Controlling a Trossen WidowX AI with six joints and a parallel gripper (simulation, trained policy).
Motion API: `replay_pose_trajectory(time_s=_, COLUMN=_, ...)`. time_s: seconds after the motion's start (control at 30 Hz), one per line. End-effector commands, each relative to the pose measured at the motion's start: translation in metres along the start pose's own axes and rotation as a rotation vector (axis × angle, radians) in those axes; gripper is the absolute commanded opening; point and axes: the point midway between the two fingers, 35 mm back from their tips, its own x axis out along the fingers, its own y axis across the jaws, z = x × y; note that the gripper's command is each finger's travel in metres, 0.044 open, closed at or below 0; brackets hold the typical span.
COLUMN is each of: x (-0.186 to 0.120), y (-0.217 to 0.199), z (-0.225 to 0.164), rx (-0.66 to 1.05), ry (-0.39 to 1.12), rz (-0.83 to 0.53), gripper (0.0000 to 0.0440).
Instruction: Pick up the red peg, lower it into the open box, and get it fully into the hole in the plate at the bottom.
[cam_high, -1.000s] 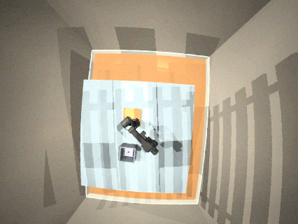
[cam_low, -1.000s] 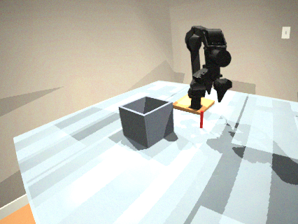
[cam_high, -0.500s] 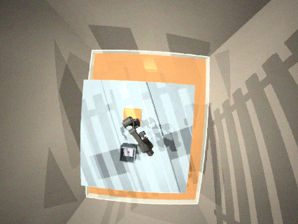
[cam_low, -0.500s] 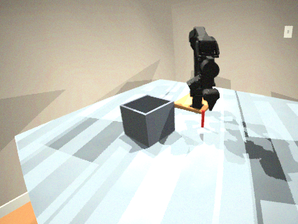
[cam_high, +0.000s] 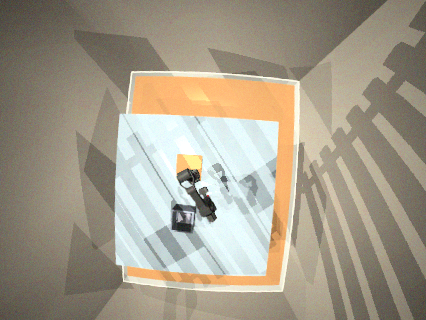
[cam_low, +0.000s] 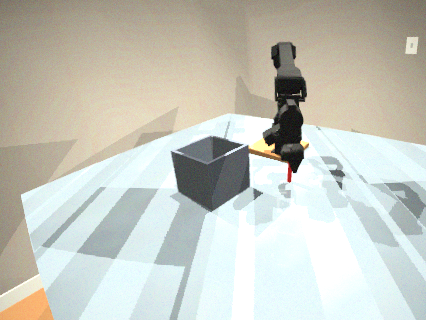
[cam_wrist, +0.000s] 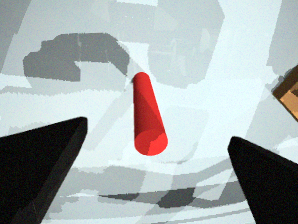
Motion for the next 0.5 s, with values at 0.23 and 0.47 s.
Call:
replay_pose_trajectory(time_s=0.23, x=0.019, y=0.006, z=0.01, rx=0.038, ry=0.005, rz=0.001, gripper=0.0259)
replay_pose_trajectory(time_s=0.47, x=0.02, y=0.011, z=0.013, rx=0.026, ry=0.019, rz=0.01, gripper=0.0076)
